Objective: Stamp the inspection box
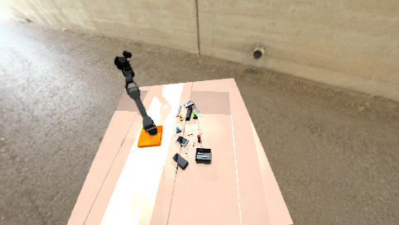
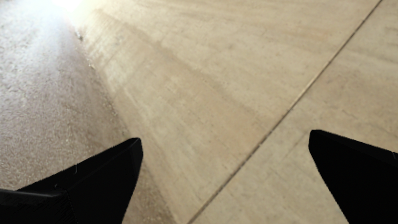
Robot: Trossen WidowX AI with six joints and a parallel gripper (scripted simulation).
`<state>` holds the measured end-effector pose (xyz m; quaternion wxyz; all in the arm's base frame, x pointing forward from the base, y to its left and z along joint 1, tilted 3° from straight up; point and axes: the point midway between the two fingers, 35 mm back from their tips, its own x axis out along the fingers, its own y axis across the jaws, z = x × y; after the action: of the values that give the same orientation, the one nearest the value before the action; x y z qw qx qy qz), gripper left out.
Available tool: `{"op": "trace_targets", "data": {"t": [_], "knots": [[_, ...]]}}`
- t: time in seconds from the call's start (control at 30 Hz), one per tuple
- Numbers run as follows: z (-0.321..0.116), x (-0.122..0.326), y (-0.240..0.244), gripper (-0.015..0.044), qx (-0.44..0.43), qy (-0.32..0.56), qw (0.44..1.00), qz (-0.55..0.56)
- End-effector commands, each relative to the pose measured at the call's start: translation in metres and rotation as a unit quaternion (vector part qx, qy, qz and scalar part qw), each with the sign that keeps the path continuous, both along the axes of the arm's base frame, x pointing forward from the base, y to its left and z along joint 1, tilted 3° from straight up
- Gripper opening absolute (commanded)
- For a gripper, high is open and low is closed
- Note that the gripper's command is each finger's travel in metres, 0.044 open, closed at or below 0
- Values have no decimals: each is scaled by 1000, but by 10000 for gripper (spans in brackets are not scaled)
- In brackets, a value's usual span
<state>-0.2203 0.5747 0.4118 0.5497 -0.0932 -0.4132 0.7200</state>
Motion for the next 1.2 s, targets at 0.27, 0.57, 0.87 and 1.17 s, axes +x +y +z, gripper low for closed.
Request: {"op": "trace_targets", "data": {"t": [0.27, 0.57, 0.87, 1.17], "knots": [[-46, 117, 37, 220, -129, 40, 987, -83], [-102, 271, 35, 220, -265, 122, 935, -202], [-156, 413, -23, 220, -375, 235, 839, -318], [-210, 526, -127, 220, -448, 379, 686, -430]]}}
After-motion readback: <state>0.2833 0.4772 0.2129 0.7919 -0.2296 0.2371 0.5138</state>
